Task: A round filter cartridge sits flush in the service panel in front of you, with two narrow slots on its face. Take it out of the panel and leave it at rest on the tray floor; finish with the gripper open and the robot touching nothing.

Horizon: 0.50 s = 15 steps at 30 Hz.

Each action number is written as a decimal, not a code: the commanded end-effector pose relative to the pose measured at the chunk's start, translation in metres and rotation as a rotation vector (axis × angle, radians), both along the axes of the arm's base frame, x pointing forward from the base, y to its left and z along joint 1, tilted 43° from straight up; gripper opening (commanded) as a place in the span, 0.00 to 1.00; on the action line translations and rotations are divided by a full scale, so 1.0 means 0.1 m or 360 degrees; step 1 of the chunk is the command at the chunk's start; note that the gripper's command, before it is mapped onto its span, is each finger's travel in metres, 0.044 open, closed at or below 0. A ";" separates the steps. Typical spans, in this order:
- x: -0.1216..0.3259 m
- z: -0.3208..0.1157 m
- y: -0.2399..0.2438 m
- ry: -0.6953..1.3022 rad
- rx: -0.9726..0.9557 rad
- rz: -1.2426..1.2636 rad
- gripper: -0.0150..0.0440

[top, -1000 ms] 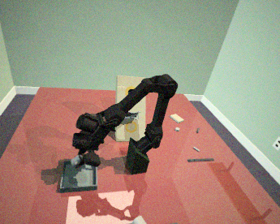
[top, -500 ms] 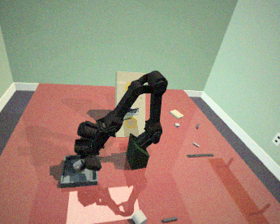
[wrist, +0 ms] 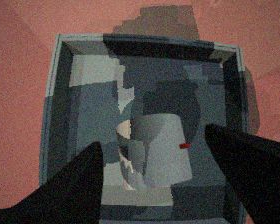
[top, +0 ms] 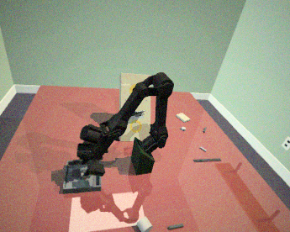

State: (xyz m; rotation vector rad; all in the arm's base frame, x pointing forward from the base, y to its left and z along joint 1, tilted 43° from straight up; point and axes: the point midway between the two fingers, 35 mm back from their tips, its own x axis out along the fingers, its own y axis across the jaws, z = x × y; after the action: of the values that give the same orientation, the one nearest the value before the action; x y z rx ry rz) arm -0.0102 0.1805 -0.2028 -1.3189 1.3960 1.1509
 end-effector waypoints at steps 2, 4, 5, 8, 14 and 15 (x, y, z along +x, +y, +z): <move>0.00 0.00 0.01 -0.0001 0.0001 0.0000 1.00; 0.00 0.00 0.01 -0.0001 0.0001 0.0000 1.00; 0.00 0.00 0.01 -0.0001 0.0001 0.0000 1.00; 0.01 0.13 0.15 -0.0001 0.0002 0.0000 1.00; 0.04 0.53 0.47 -0.0001 0.0001 0.0000 1.00; 0.04 0.53 0.47 -0.0001 0.0001 0.0000 1.00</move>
State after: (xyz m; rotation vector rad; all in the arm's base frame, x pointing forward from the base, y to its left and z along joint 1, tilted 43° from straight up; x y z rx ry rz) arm -0.0081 0.2175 -0.1640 -1.3148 1.3980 1.1496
